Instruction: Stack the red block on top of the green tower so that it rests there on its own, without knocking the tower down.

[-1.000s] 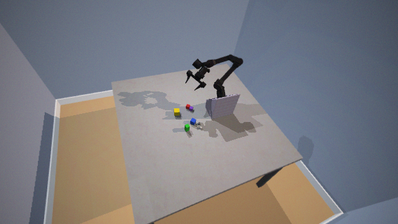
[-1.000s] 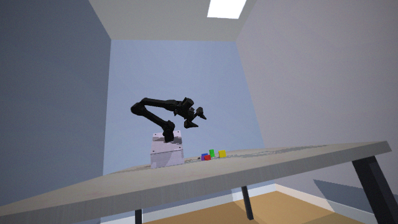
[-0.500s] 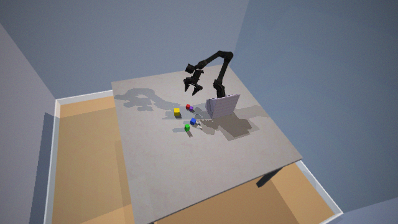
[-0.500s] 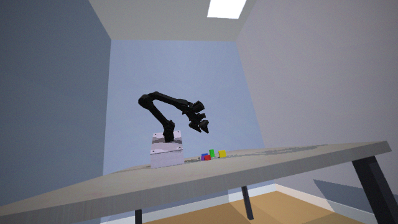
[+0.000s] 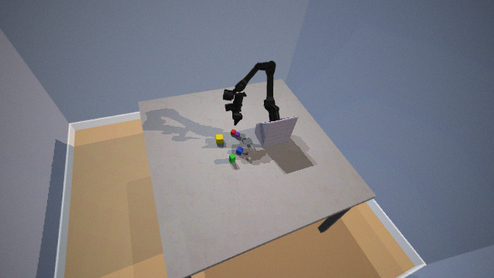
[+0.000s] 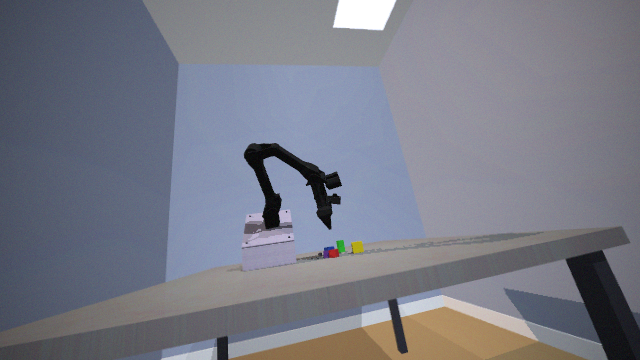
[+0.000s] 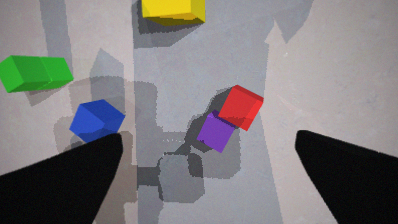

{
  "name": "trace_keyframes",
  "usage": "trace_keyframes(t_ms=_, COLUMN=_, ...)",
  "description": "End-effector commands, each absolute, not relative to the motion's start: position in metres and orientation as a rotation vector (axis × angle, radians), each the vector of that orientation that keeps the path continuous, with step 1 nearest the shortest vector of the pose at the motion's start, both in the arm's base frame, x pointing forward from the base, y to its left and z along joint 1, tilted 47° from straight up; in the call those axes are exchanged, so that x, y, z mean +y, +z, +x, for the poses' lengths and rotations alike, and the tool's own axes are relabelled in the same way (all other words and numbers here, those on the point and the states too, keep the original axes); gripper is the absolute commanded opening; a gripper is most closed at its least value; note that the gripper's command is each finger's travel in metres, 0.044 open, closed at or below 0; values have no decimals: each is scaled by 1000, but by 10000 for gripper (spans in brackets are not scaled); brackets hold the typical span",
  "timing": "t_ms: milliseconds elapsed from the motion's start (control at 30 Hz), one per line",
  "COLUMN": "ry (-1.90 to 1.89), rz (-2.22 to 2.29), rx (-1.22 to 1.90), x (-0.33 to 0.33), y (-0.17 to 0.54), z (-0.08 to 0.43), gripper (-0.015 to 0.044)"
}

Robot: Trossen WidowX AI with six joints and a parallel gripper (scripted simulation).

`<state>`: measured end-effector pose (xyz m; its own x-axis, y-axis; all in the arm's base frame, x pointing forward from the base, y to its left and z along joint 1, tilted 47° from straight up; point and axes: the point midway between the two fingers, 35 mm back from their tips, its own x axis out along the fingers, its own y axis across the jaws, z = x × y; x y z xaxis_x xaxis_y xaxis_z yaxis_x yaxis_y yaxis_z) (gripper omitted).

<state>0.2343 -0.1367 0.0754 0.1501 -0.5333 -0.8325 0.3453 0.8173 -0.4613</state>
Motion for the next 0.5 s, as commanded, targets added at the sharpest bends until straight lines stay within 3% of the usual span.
trace_keyframes(t_ms=0, ry=-833, rz=-102, rx=1264, x=-145, y=66, z=236, gripper=440)
trace_keyframes(t_ms=267, ry=-1168, rz=-17, rx=1163, x=-157, y=50, z=239, gripper=440)
trace_keyframes(t_ms=467, ry=-1194, rz=-13, rx=1149, x=-157, y=49, z=237, gripper=440)
